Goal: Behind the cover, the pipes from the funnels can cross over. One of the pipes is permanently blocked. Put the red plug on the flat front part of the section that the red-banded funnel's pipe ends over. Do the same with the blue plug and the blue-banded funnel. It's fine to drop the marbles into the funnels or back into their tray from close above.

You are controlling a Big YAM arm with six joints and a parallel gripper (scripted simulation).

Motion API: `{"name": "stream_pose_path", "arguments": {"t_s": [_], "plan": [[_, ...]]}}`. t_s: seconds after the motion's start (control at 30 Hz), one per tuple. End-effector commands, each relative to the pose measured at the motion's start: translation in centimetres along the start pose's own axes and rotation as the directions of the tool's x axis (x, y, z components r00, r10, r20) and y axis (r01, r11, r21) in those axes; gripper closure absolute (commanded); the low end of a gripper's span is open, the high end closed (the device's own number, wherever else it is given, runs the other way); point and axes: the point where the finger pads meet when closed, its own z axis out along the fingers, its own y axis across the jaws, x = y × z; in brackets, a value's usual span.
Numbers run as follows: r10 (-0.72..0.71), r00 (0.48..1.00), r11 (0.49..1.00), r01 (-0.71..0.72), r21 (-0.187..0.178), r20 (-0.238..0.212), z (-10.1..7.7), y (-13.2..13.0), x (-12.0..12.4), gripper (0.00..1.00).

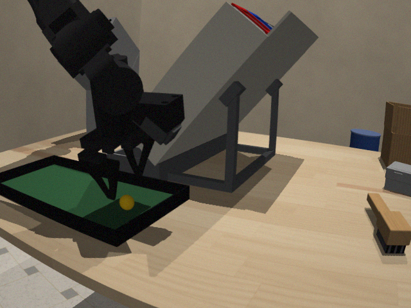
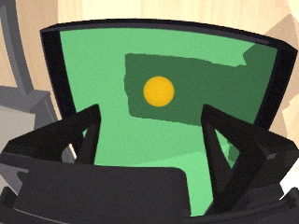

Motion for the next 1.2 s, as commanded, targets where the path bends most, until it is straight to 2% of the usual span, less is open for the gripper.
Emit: {"name": "stream_pose_path", "arguments": {"t_s": [0.0, 0.4, 1.03, 1.07, 1.17], "plan": [[0.004, 1.000, 1.000, -0.004, 0.009, 0.015, -0.4, -0.8, -0.8, 0.20], [0.000, 1.000, 1.000, 0.000, 0.004, 0.009, 2.0, -0.7, -0.5, 0.20], [0.007, 1.000, 1.000, -0.007, 0.021, 0.026, 2.7, -1.1, -0.5, 0.20], [0.002, 1.000, 1.000, -0.003, 0.016, 0.026, 2.1, -0.5, -0.7, 1.00], [0.002, 1.000, 1.000, -0.003, 0.016, 0.026, 2.1, -0.5, -0.7, 1.00]]}}
